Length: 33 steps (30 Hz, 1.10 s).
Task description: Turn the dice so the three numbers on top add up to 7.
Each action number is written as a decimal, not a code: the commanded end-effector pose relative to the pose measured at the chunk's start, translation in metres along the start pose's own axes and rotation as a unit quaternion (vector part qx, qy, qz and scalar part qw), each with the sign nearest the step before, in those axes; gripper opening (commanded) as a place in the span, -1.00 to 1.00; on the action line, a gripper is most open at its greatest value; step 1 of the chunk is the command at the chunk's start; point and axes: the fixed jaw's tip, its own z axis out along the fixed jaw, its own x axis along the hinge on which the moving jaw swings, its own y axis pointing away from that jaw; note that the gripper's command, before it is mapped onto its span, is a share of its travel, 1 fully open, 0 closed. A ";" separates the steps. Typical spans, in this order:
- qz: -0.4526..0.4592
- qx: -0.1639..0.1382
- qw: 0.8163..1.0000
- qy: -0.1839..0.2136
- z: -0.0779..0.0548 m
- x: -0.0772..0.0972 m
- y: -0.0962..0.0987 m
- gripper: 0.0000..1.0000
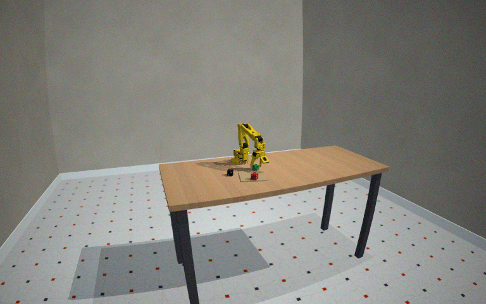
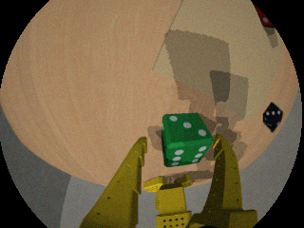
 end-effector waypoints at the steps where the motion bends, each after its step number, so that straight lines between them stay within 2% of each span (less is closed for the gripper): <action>1: 0.000 -0.003 1.000 -0.012 0.000 -0.003 0.003 -0.30; 16: 0.000 -0.003 1.000 -0.012 0.000 -0.003 0.002 -0.32; 33: 0.000 -0.003 1.000 -0.012 0.000 -0.003 -0.004 -0.51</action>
